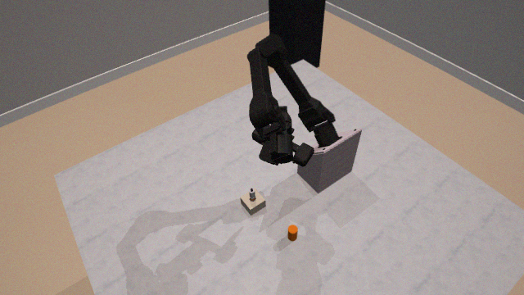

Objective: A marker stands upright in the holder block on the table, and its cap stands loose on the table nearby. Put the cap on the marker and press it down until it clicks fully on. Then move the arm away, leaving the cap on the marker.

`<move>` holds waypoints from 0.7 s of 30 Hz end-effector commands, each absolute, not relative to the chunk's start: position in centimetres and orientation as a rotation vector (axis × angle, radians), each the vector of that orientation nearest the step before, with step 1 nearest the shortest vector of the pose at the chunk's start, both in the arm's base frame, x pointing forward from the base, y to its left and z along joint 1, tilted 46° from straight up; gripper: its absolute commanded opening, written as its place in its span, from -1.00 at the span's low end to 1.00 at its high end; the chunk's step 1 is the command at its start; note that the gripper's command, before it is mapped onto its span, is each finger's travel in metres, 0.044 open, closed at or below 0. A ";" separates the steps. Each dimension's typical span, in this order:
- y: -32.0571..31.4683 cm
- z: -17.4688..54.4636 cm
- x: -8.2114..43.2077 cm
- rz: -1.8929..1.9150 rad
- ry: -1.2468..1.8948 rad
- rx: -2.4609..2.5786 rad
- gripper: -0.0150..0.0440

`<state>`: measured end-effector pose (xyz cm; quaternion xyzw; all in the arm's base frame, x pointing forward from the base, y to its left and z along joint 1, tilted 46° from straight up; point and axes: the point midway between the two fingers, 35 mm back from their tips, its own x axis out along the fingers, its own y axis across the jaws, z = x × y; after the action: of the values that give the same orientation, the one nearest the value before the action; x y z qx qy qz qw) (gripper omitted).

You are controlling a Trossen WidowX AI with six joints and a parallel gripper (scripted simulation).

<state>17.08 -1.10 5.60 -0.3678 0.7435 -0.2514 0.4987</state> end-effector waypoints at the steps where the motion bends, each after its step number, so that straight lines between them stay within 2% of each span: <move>1: -1.0 5.4 17.2 -0.613 1.793 -0.883 0.78; 6: 1.3 0.0 21.1 -0.723 1.635 -0.695 0.37; 14: 4.8 -10.3 26.2 -0.865 1.379 -0.358 0.37; 21: 4.8 -10.6 26.3 -0.869 1.370 -0.345 0.37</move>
<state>25.80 4.44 -9.86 -0.1709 0.6183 -0.3813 0.6657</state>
